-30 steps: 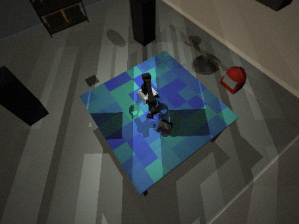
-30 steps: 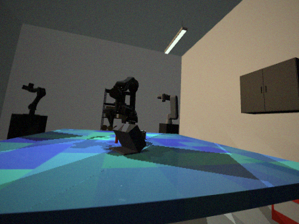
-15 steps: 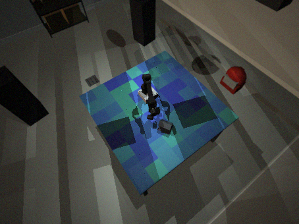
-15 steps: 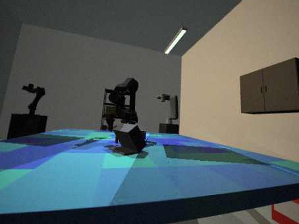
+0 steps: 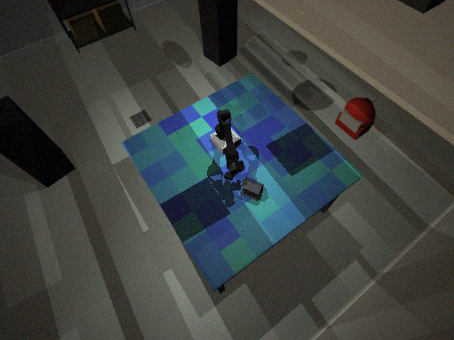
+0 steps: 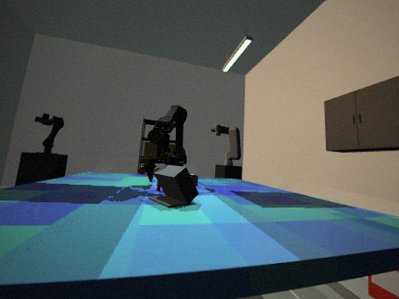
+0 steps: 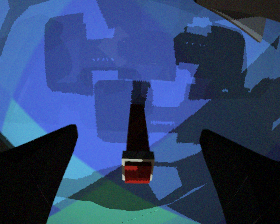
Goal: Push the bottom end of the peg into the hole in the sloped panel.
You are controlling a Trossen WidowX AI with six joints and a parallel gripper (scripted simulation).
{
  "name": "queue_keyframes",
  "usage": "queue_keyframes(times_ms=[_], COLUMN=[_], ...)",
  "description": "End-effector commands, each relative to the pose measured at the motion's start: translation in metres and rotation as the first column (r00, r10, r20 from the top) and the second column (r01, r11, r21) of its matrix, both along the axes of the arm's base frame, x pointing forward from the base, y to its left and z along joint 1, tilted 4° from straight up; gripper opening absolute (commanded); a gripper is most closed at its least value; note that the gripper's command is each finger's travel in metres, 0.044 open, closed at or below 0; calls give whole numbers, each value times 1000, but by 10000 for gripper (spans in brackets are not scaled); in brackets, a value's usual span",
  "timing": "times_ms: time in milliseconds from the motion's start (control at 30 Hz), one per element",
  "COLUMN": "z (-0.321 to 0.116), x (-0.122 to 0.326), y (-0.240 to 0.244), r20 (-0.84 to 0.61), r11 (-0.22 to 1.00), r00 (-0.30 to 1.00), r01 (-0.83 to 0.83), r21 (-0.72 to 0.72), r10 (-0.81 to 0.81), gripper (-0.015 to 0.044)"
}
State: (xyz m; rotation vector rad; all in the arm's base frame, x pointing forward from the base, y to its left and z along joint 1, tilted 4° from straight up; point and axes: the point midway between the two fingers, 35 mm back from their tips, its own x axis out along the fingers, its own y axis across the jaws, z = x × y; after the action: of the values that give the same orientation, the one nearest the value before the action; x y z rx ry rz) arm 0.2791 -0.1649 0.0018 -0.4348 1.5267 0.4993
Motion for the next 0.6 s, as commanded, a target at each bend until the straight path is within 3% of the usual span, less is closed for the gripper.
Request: queue_keyframes(times_ms=[0, 33, 533, 567], z=[-5, -5, -2, -2], x=[-1, -1, -1, -1], y=[2, 2, 0, 0], r20=[-4, -4, -2, -2], r11=[1000, 1000, 1000, 1000], r00=[1000, 1000, 1000, 1000], r01=[-4, -4, 0, 0], r21=[6, 6, 1, 1], r10=[4, 4, 0, 0], gripper=[440, 440, 46, 40])
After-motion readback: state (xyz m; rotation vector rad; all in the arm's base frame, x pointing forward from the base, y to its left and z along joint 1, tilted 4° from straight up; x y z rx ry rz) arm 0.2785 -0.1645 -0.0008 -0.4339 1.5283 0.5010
